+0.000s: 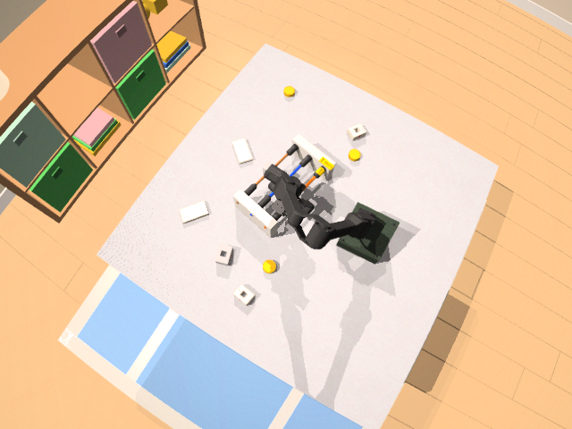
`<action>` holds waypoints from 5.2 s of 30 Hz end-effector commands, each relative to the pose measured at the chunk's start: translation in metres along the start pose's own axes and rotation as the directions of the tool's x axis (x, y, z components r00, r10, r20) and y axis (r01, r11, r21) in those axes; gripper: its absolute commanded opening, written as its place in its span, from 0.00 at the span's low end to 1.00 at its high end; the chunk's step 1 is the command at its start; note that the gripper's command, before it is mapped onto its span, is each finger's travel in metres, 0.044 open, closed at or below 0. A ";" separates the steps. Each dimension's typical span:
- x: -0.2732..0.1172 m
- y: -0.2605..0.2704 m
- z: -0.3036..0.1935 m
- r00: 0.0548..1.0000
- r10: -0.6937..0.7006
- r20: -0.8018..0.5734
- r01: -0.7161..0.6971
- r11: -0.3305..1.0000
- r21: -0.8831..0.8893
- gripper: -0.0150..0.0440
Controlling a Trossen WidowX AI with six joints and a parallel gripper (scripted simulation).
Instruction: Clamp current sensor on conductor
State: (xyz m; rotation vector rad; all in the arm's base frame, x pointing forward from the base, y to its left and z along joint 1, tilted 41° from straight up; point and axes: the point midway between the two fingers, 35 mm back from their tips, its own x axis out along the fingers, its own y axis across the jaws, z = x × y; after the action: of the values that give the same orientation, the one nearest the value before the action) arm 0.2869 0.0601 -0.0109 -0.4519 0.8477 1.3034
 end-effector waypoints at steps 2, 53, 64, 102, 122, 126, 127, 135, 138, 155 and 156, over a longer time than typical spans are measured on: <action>0.000 0.000 0.000 1.000 0.000 0.000 0.000 1.000 -0.001 0.40; 0.000 -0.001 0.000 1.000 0.003 -0.001 -0.003 1.000 0.001 0.71; 0.000 -0.001 0.000 1.000 0.003 -0.001 -0.003 1.000 0.001 0.71; -0.081 -0.005 -0.002 1.000 -0.006 -0.004 0.006 1.000 -0.004 1.00; -0.108 -0.001 -0.001 1.000 -0.007 0.000 0.007 1.000 -0.006 1.00; -0.108 -0.001 -0.001 1.000 -0.007 0.000 0.007 1.000 -0.006 1.00; -0.108 -0.001 -0.001 1.000 -0.007 0.000 0.007 1.000 -0.006 1.00; -0.108 -0.001 -0.001 1.000 -0.007 0.000 0.007 1.000 -0.006 1.00; -0.108 -0.001 -0.001 1.000 -0.007 0.000 0.007 1.000 -0.006 1.00; -0.105 0.012 -0.042 0.988 0.001 0.157 -0.022 0.991 0.134 1.00; -0.104 0.016 -0.053 0.979 -0.008 0.205 -0.028 0.985 0.172 1.00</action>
State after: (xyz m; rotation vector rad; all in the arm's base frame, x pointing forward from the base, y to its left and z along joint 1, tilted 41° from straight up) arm 0.2739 -0.0258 0.0578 -0.3409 0.8029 1.2834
